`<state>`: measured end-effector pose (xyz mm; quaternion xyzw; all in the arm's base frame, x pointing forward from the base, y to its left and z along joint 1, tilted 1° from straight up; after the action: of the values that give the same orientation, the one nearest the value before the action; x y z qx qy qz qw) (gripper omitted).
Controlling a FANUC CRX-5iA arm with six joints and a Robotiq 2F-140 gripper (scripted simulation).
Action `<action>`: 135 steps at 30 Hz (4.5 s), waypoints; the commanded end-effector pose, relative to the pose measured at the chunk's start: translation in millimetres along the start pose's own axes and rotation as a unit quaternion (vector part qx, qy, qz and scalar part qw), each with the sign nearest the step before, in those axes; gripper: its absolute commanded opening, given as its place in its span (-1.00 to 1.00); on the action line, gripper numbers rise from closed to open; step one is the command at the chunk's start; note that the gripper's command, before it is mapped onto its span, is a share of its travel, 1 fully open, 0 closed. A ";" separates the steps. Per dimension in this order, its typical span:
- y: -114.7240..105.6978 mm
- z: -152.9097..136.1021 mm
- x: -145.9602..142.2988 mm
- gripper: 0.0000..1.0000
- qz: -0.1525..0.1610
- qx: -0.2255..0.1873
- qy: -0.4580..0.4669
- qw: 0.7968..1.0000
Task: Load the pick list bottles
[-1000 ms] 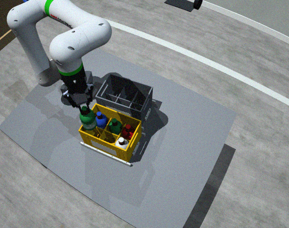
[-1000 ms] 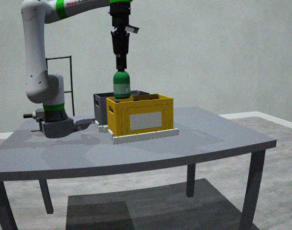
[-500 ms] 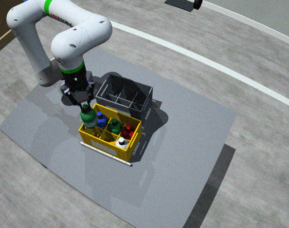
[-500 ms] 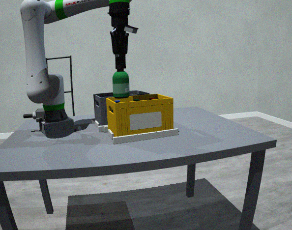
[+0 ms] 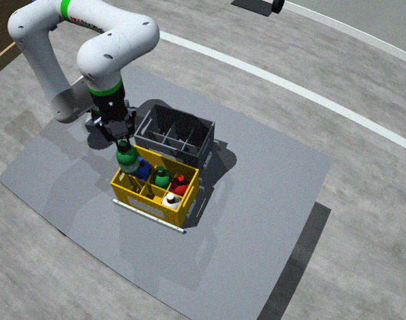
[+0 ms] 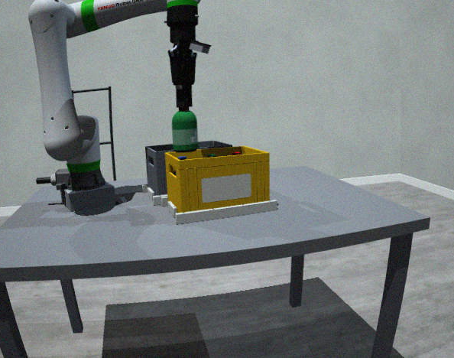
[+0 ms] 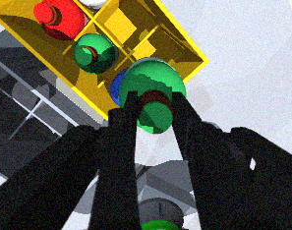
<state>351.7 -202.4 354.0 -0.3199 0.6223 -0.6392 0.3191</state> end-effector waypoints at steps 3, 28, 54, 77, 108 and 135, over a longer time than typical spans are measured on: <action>-0.8 -9.1 -7.0 -0.80 0.000 0.001 0.000 1.000; -0.7 -42.4 -32.6 -0.80 0.000 0.001 0.000 1.000; -0.7 -80.5 -61.8 -0.80 0.000 0.001 0.000 1.000; -0.6 -110.7 -84.9 -0.80 0.000 0.001 0.000 1.000; -0.5 -150.8 -116.5 -0.80 0.000 0.001 0.000 1.000; -0.5 -147.9 -115.0 -0.80 0.000 0.001 0.000 1.000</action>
<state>300.2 -21.9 349.4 -0.3200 0.6221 -0.6394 0.3190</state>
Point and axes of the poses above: the point where the finger pads meet when closed, its own y axis out along the fingers, its own x axis across the jaws, z = x × y, the point moved 6 cm from there along -y, back along the fingers, and after that the axes turned 1 degree about y, right-handed, at the moved point
